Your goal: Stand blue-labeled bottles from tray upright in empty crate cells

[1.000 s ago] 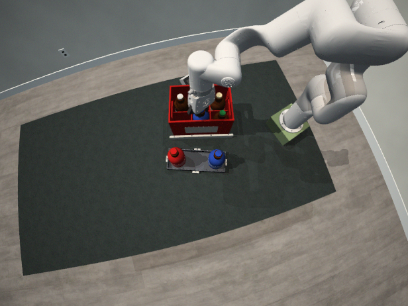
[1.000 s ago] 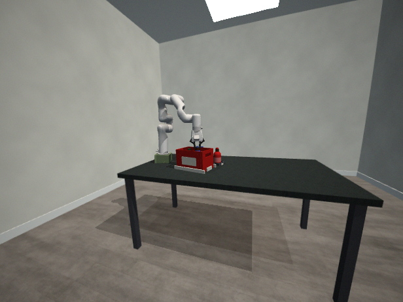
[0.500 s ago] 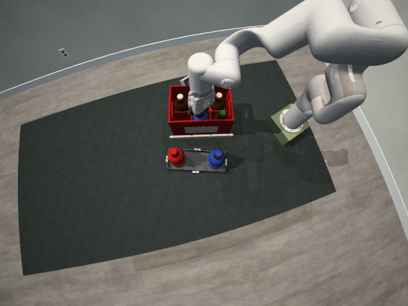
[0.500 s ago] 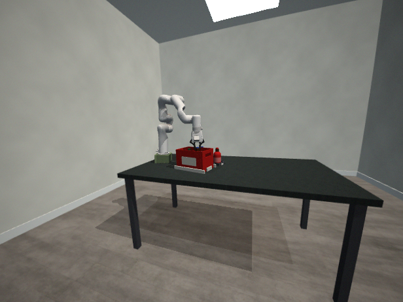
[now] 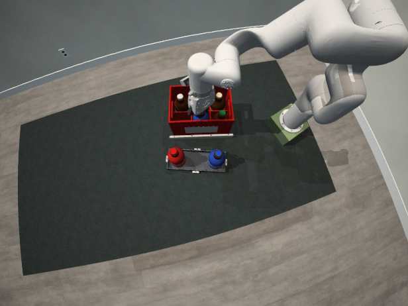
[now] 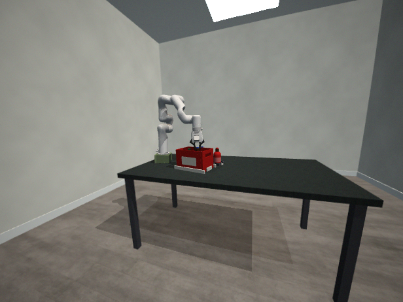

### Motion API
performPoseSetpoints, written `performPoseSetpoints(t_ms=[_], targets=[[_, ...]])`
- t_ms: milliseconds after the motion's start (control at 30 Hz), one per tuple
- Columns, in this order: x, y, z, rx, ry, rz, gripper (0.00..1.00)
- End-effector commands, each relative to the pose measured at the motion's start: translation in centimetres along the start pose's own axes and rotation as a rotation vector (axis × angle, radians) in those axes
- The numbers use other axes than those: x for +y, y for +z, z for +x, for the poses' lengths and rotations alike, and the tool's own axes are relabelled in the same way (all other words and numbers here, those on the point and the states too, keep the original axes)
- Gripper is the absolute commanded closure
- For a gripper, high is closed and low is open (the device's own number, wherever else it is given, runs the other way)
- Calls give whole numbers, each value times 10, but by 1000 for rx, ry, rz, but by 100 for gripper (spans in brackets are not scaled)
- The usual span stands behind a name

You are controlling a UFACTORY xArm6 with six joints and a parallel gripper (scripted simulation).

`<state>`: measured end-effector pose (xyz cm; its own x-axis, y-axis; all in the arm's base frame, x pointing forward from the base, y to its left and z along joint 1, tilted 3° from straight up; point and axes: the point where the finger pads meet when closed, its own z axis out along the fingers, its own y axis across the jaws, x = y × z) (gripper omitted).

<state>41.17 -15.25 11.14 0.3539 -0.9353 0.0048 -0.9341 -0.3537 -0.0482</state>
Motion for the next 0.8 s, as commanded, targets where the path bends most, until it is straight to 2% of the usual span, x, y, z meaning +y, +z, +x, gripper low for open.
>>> performPoseSetpoints(t_ms=[0, 767], targets=[[-1, -2, 1, 3, 0, 4, 100], [-1, 2, 1, 3, 0, 4, 100]])
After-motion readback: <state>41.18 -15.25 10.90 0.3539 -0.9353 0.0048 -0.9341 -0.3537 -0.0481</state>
